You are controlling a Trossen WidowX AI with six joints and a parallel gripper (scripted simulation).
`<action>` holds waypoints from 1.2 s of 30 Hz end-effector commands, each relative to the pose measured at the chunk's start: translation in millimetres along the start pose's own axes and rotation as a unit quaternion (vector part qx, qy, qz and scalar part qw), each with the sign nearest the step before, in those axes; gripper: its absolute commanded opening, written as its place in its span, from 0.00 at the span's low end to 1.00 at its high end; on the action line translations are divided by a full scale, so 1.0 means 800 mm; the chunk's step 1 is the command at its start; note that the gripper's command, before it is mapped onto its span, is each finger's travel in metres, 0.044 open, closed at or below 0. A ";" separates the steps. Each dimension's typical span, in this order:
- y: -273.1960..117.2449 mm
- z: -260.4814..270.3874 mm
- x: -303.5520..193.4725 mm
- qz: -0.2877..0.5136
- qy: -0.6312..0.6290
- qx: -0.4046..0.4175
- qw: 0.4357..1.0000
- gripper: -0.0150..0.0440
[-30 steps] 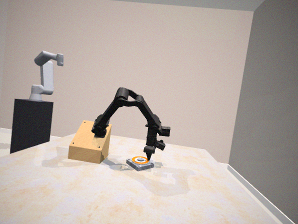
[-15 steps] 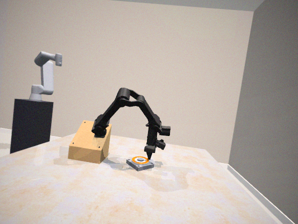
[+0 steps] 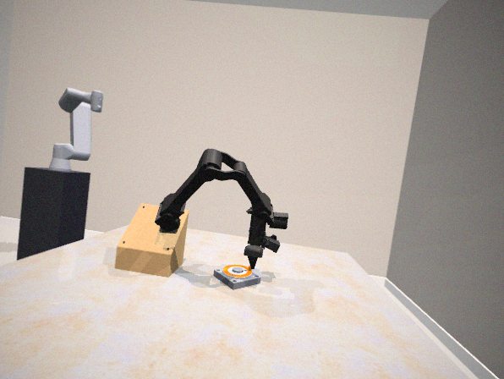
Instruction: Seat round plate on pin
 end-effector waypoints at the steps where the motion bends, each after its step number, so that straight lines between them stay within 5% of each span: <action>1: 0.004 0.008 -0.004 0.006 -0.003 0.001 1.000 0.25; 26: 0.004 0.029 -0.016 0.006 -0.003 0.001 1.000 0.25; 36: -0.054 0.028 -0.018 0.007 -0.003 0.003 1.000 0.25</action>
Point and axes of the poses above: the point midway between the two fingers, 35 mm back from their tips, its own y axis out along the fingers, its own z axis across the jaws, x = y × z, the point moved 10 cm from there along -y, back along the fingers, and after that the axes turned 8 degrees about y, right-handed, at the moved point
